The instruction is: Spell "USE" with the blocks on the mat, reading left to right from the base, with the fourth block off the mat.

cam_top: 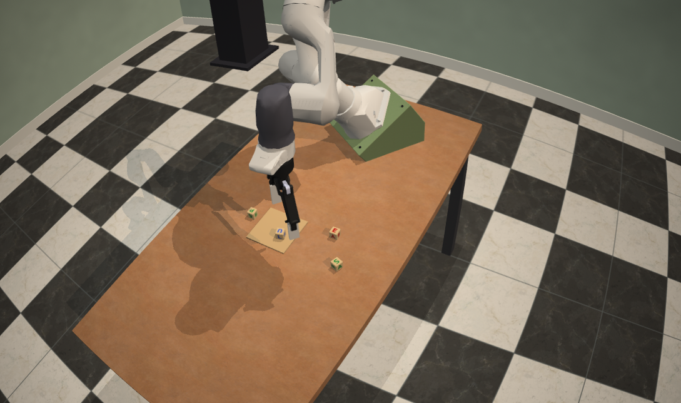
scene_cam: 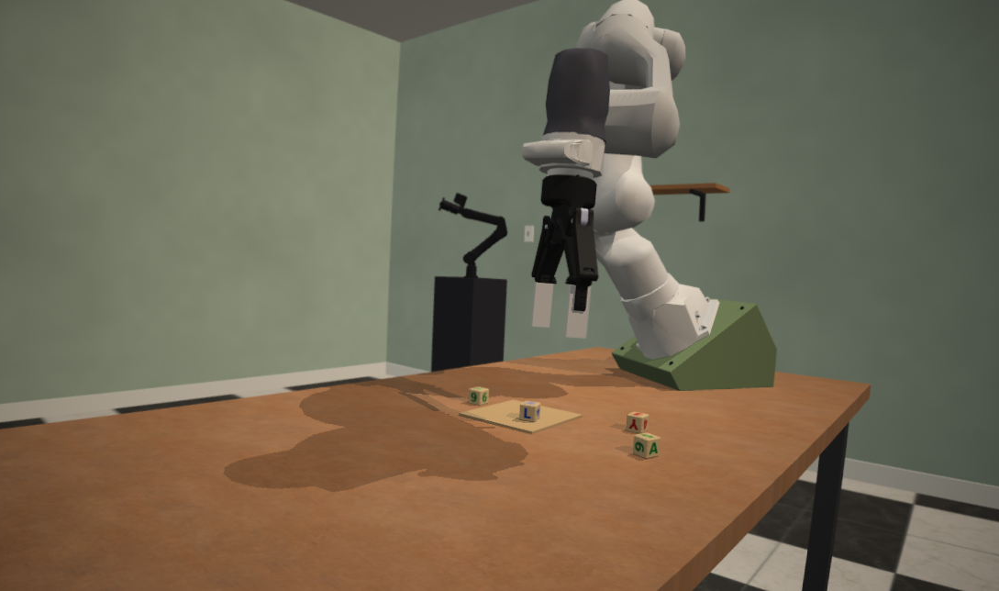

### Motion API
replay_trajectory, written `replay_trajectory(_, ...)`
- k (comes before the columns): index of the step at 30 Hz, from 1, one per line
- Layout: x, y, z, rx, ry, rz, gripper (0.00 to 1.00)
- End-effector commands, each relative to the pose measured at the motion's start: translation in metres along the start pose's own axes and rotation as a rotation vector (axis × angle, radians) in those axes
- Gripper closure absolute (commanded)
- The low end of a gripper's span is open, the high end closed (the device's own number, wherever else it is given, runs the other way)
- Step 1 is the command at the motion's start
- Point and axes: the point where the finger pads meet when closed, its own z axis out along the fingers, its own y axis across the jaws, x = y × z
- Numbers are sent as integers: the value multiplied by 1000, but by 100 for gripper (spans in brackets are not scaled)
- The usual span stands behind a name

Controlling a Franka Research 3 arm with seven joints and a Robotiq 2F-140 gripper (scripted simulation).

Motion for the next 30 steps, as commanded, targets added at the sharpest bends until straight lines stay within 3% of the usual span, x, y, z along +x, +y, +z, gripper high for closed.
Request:
replay_trajectory(1, 3, 2, 1, -1, 8, -109, 0)
replay_trajectory(30, 10, 46, 17, -5, -22, -581, 0)
